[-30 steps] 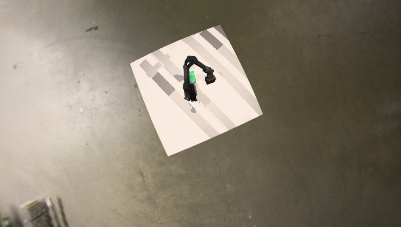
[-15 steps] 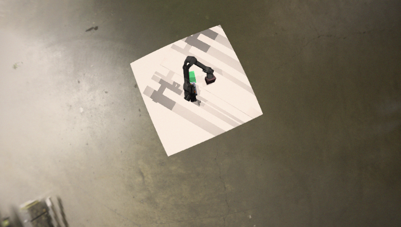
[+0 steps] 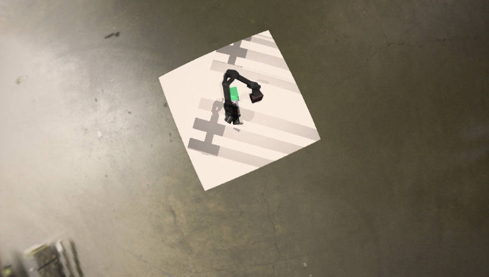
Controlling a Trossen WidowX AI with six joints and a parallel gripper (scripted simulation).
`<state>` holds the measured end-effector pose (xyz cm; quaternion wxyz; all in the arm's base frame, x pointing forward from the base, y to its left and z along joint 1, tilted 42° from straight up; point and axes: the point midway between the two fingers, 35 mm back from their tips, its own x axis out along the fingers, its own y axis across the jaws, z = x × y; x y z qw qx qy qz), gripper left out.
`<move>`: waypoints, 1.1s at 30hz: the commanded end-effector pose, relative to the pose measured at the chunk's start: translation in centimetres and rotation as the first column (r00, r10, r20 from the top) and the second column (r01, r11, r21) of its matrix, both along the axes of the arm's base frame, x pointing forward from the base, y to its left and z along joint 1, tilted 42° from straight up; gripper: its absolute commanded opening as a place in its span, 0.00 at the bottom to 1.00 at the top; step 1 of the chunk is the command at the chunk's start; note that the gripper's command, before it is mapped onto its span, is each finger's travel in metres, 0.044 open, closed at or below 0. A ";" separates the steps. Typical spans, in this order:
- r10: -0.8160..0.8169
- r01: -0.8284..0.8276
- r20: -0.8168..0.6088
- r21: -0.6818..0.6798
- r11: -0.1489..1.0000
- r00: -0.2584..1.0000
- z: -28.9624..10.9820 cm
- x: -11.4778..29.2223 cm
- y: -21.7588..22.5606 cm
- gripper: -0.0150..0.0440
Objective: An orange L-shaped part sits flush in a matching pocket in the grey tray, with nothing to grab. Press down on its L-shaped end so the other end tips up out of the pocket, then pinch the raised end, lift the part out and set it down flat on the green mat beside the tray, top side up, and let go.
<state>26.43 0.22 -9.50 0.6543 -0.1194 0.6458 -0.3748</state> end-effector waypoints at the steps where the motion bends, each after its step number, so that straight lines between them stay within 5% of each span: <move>1: 0.005 -0.005 -0.007 -0.009 1.000 1.000 -0.1 -0.2 -0.3 0.56; 26: 0.005 -0.005 -0.006 -0.008 1.000 1.000 0.2 0.3 1.5 0.56; 33: 0.005 -0.005 -0.007 -0.004 1.000 1.000 6.8 1.2 6.2 0.56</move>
